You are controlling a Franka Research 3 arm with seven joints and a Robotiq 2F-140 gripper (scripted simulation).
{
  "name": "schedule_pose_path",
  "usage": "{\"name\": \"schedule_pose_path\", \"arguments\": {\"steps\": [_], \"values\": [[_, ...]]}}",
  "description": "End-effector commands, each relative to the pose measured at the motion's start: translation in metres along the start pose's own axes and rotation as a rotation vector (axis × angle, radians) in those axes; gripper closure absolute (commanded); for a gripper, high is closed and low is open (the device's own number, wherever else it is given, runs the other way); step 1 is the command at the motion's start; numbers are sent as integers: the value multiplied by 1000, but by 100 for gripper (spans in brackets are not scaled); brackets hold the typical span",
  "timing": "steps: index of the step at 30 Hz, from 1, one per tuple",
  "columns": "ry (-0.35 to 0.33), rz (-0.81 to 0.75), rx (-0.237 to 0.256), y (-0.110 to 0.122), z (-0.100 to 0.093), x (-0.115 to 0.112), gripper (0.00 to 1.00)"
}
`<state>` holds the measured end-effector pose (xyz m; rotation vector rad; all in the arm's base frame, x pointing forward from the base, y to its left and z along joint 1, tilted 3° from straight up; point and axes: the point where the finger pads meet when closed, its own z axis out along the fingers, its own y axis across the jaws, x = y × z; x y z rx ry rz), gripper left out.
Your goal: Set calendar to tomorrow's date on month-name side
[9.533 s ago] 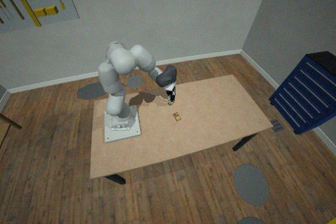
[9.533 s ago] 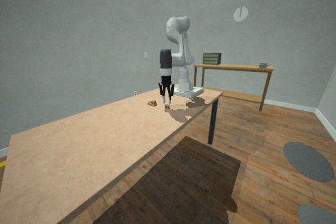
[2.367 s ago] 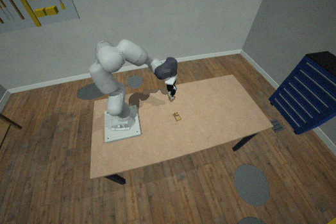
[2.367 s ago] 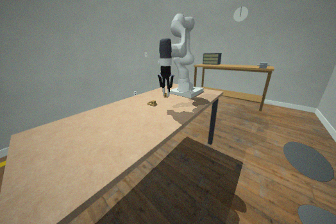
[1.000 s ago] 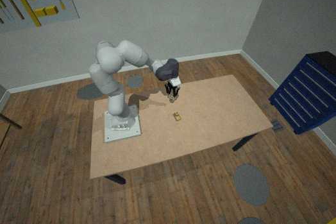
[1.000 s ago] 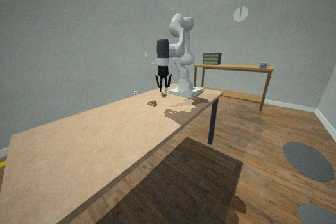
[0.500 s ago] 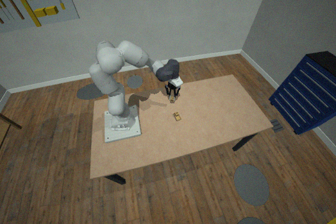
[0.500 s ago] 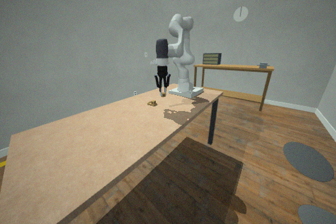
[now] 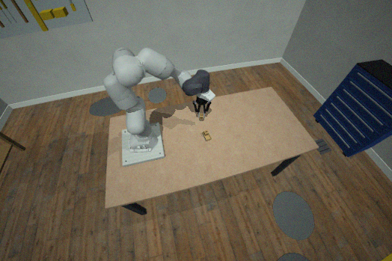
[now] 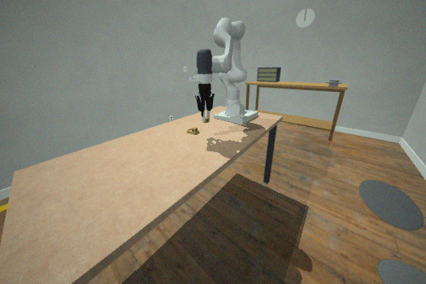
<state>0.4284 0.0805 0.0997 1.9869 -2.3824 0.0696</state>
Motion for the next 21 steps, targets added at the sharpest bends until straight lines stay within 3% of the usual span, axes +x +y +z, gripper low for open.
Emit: {"name": "schedule_pose_path", "arguments": {"steps": [1,12,21], "values": [[-12,-158,-3,0,-1,2,83],[-12,-330,-2,-2,0,7,83],[-12,-331,-2,-2,0,7,83]]}}
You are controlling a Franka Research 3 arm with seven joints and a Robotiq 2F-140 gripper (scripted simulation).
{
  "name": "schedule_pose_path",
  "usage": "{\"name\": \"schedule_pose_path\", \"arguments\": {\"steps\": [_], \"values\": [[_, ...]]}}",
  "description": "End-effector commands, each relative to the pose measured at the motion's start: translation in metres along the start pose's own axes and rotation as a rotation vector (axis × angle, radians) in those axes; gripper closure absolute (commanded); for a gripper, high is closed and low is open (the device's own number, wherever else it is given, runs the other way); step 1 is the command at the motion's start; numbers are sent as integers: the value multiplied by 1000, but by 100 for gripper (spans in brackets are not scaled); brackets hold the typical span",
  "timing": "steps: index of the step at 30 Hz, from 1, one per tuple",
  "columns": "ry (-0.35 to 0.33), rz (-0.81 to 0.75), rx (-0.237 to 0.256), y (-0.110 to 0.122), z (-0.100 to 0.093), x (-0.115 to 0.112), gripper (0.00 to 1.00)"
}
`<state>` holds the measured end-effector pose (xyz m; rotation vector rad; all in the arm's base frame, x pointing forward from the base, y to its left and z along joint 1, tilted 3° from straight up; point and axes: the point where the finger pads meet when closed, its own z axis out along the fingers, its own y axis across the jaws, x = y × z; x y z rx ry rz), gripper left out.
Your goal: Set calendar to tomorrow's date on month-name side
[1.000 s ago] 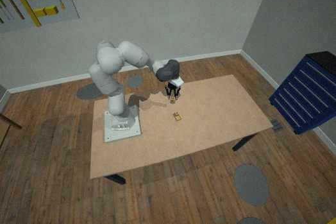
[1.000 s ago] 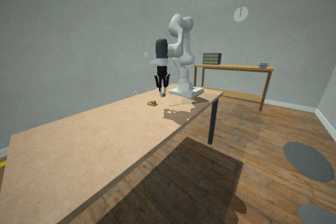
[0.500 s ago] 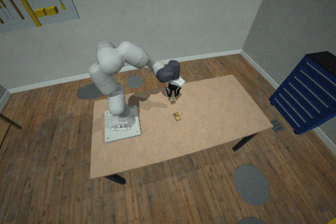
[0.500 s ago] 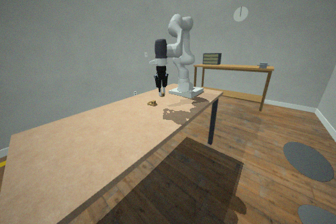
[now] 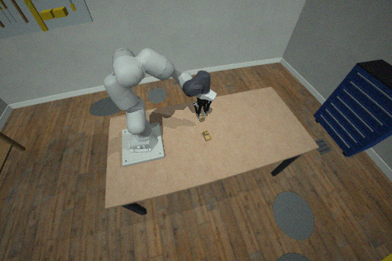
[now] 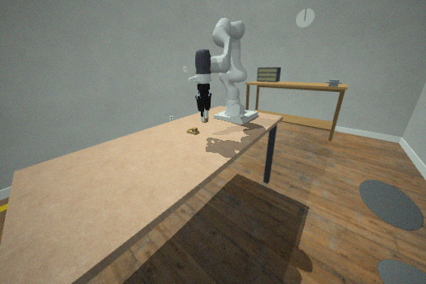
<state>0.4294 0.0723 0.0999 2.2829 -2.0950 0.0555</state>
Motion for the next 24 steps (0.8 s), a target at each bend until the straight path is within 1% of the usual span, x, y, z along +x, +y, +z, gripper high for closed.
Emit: {"name": "schedule_pose_path", "arguments": {"steps": [1,7,10,13,15,24], "values": [[-9,-65,0,0,-1,-1,83],[-9,-65,0,0,1,-1,83],[-9,-65,0,0,5,-1,83],[-9,-65,0,0,14,-1,83],[-9,-65,0,0,14,-1,83],[-9,-65,0,1,55,-1,83]]}}
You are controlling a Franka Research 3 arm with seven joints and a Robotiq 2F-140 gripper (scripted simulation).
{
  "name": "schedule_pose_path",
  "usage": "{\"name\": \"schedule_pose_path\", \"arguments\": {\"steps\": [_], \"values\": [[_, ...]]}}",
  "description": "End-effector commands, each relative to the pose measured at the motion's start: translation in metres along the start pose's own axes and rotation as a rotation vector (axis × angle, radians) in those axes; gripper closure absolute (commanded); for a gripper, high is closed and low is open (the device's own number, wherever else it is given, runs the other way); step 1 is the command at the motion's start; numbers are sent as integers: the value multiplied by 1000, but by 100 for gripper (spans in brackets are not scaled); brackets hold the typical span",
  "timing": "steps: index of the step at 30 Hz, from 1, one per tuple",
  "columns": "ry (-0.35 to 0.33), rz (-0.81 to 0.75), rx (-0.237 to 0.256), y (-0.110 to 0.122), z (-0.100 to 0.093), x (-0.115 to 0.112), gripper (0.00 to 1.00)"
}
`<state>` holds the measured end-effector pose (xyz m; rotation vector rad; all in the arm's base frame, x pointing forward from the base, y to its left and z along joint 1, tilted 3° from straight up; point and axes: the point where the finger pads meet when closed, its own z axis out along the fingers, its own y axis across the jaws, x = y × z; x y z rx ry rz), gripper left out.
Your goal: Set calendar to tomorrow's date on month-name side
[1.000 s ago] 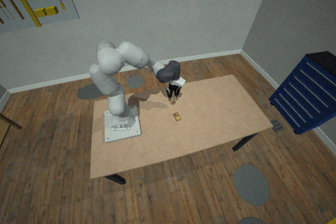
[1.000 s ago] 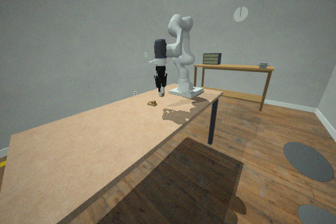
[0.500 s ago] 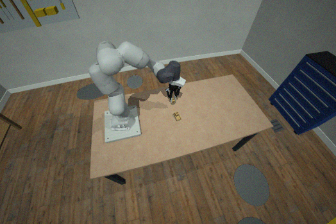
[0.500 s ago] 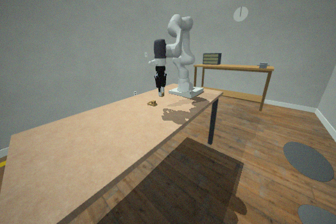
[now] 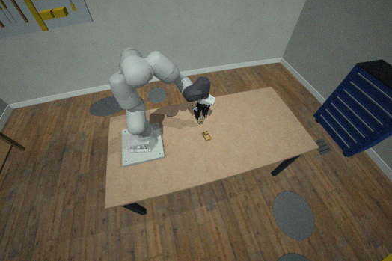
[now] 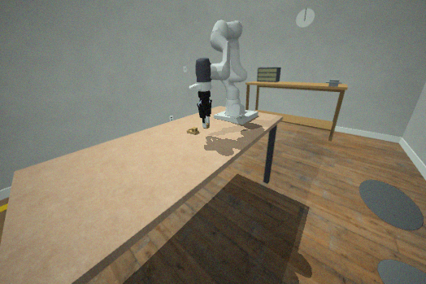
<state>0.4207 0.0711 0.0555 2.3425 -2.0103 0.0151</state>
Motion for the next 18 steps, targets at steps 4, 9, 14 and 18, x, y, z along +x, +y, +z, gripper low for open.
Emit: {"name": "schedule_pose_path", "arguments": {"steps": [4,9,14,18], "values": [[3,2,25,-8,28,2,83],[2,2,25,-9,39,2,83],[2,2,25,-9,48,2,83],[2,2,25,-9,50,2,83]]}}
